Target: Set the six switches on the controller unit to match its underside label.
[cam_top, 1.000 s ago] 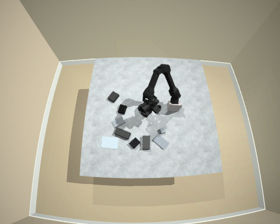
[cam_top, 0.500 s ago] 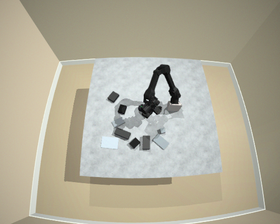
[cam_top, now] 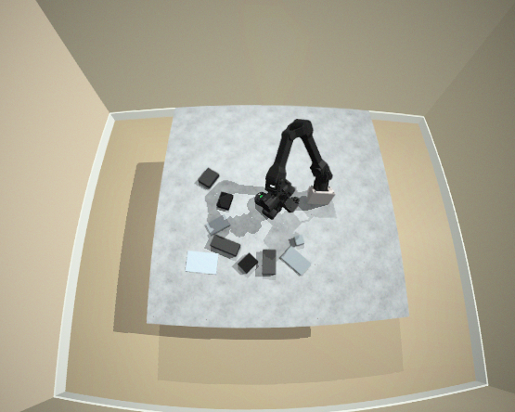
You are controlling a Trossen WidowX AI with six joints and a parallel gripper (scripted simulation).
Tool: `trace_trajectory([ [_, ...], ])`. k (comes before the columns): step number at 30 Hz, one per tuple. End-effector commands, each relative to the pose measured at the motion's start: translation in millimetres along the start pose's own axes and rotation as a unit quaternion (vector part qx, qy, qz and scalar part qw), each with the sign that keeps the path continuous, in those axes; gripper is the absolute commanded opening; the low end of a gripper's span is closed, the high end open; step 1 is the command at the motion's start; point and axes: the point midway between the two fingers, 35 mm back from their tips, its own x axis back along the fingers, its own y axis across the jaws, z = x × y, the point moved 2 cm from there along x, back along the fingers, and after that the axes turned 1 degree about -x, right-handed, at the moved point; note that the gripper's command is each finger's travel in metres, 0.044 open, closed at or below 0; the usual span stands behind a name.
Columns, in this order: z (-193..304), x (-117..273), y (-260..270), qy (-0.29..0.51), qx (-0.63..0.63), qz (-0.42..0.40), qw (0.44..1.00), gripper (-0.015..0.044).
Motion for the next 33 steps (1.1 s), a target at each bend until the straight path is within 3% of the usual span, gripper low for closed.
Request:
trace_trajectory([
  [1, -0.5, -5.6, 2.4, 0.004, -0.003, -0.007, 1.000, 0.0338],
  [33, -13.5, -26.6, 3.0, 0.004, -0.003, -0.007, 1.000, 0.0338],
])
